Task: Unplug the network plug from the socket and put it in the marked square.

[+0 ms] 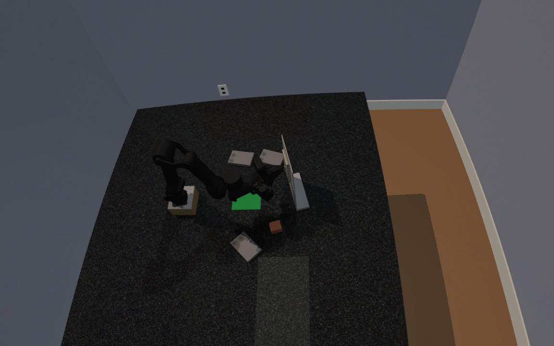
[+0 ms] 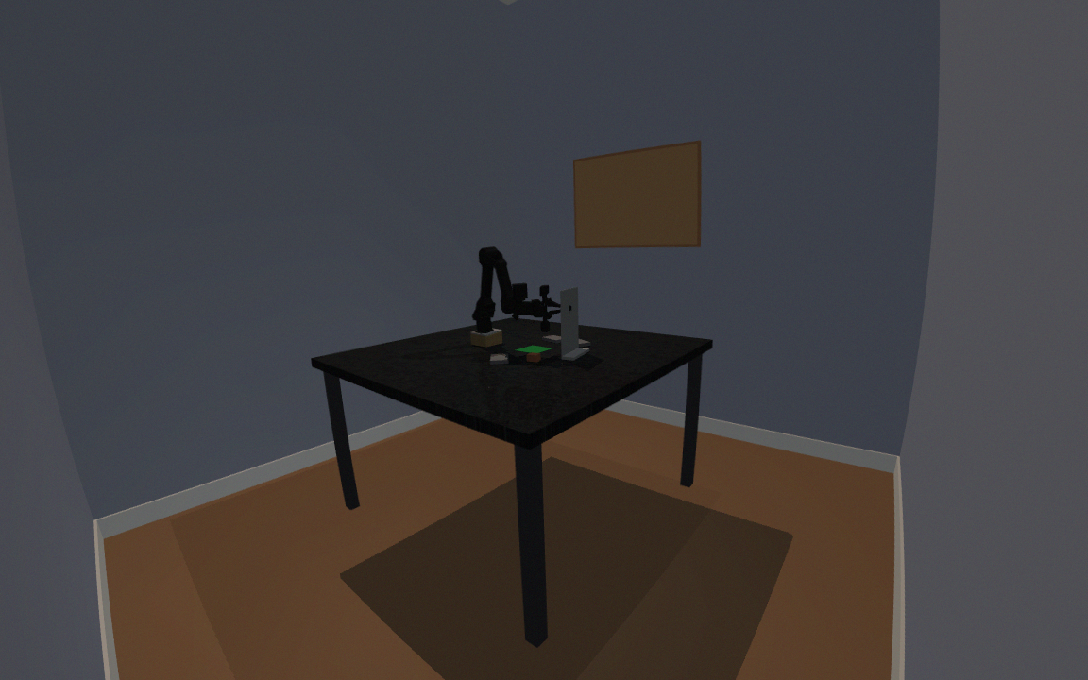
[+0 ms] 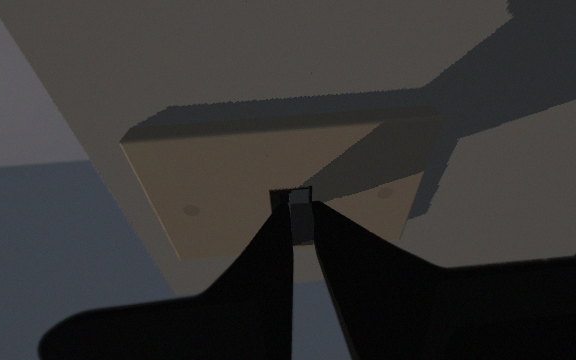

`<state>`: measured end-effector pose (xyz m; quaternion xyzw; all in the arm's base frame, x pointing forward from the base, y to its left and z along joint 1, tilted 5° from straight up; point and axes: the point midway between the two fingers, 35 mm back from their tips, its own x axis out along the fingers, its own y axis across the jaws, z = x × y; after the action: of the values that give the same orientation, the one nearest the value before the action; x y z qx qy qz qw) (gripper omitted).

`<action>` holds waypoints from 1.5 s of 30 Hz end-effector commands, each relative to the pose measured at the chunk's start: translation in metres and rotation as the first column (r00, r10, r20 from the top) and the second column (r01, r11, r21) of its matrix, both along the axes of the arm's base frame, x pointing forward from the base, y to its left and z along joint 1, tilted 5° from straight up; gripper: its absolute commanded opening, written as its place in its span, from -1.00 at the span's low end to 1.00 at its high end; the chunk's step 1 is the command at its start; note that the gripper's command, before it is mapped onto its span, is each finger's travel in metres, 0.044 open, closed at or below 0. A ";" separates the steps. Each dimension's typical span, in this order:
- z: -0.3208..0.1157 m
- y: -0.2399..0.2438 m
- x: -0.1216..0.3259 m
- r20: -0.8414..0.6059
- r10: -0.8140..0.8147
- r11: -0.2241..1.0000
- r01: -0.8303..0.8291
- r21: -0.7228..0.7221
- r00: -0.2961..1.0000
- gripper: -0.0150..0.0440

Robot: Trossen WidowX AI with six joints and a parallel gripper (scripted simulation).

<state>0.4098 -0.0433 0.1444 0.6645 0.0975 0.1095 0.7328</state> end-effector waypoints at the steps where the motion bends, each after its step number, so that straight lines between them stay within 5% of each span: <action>1: 0.000 -0.001 0.000 -0.002 -0.005 1.000 0.005 0.005 1.000 -0.43; 45: -0.001 -0.002 -0.023 -0.004 -0.005 1.000 0.005 0.005 1.000 -0.49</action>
<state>0.3891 -0.0457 0.1424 0.6661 0.0962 0.1039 0.7323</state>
